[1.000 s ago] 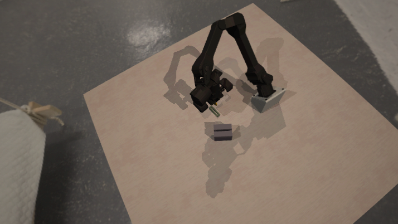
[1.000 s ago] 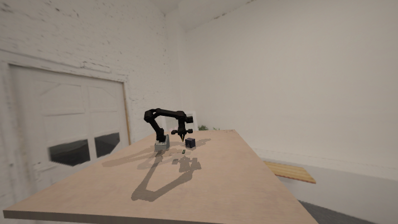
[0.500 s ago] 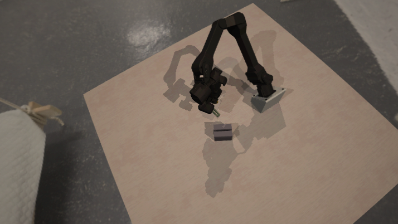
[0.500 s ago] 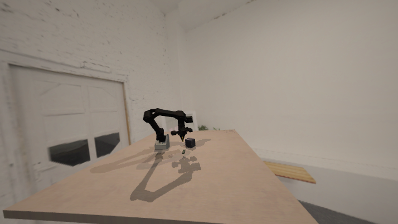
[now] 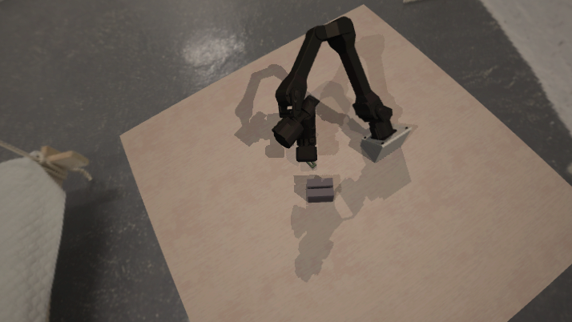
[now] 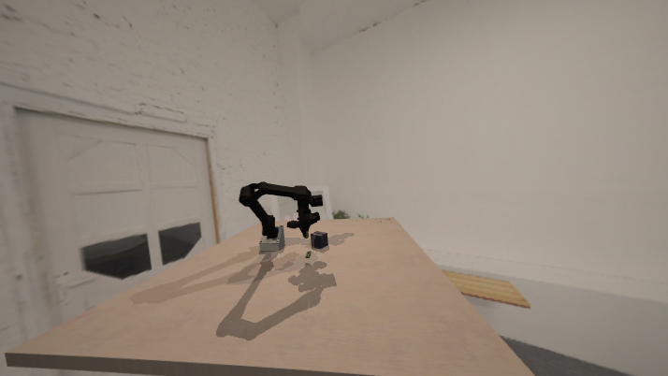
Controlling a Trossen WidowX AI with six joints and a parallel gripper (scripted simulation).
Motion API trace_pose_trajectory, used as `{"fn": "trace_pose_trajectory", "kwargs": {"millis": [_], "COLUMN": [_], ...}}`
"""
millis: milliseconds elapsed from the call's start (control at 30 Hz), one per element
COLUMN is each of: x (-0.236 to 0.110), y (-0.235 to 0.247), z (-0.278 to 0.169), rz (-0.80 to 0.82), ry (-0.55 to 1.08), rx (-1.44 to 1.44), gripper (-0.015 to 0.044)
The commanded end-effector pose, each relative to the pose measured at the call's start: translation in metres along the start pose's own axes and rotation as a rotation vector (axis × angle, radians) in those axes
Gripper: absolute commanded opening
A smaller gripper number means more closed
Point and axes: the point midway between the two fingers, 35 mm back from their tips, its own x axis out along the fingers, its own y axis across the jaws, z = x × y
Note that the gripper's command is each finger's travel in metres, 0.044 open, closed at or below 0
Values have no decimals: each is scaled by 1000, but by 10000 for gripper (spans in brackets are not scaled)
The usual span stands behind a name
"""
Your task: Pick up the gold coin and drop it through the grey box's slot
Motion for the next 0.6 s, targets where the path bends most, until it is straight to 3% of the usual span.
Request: {"fn": "trace_pose_trajectory", "kwargs": {"millis": [0, 567], "x": [0, -2], "y": [0, 40], "z": [0, -4], "rz": [0, 8], "ry": [2, 4], "rx": [-25, -27], "gripper": [0, 0]}}
